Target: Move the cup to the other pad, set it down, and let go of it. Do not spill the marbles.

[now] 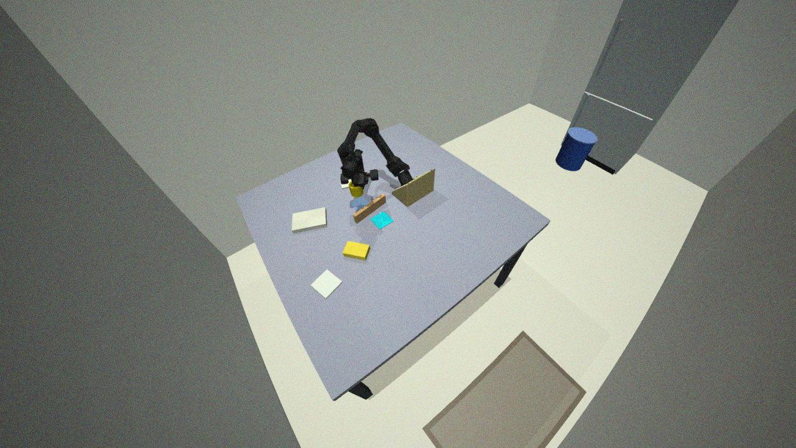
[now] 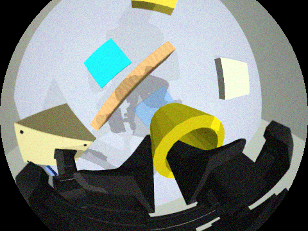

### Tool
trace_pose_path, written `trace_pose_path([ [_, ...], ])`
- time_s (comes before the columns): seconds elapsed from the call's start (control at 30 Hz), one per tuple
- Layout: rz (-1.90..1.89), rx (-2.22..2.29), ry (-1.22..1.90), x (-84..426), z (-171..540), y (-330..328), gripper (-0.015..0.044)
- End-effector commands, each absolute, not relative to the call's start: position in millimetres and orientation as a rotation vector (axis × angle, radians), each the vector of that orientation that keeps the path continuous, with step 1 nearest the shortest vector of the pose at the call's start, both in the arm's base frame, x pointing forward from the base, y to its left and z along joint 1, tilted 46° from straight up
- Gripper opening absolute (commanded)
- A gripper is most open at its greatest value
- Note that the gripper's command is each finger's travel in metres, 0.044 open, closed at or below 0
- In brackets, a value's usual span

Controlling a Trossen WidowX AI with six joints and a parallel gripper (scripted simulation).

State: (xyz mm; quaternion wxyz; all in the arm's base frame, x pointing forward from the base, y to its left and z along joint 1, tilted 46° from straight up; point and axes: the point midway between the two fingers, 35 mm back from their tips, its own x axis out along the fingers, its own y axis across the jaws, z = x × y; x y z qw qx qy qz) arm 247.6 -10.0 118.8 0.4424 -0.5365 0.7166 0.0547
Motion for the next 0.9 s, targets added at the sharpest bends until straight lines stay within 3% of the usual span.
trace_pose_path([
  [0.0,0.137,-1.332,1.776,247.8,118.7,-9.8,0.0],
  [0.87,0.14,-1.322,1.777,244.0,76.3,34.6,0.0],
])
